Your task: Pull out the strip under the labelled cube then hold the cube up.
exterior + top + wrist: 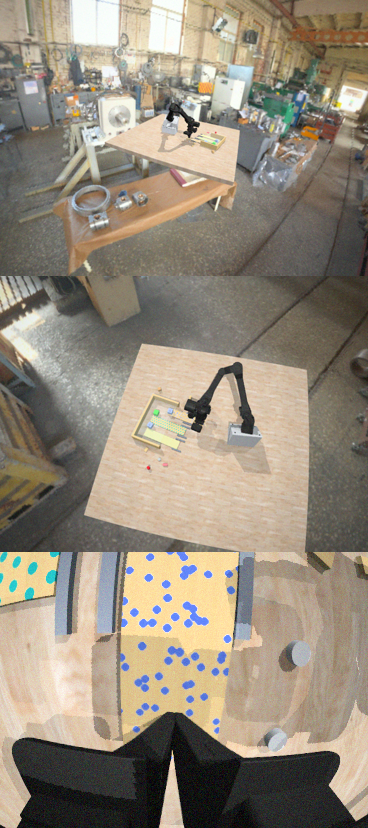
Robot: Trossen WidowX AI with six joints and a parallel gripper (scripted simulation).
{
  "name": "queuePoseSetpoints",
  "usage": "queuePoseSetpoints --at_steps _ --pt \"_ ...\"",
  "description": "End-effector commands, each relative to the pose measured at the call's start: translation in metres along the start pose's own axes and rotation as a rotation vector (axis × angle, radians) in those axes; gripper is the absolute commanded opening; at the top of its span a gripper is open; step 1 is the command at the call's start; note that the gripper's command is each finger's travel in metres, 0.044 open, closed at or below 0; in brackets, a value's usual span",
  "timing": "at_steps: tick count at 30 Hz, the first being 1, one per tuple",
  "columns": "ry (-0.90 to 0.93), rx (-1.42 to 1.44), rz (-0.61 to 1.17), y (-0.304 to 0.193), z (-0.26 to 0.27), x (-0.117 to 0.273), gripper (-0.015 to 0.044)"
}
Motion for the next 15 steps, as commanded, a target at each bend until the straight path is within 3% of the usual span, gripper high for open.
queuePoseSetpoints --at_steps 1,15 --pt "-0.002 0.016 0.025 -0.013 0.0 -0.004 0.0" --pt "-0.002 0.017 0.026 -0.034 -0.002 -0.003 0.0"
Point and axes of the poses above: the point midway between the two fingers, 35 mm back from their tips, its own x axis back along the fingers, its own z axis across the jaws, y = z × x, the point moved 6 cm from there along x, back along the fingers, and after that the axes turned 3 degrees about -x, right-handed, at the moved point
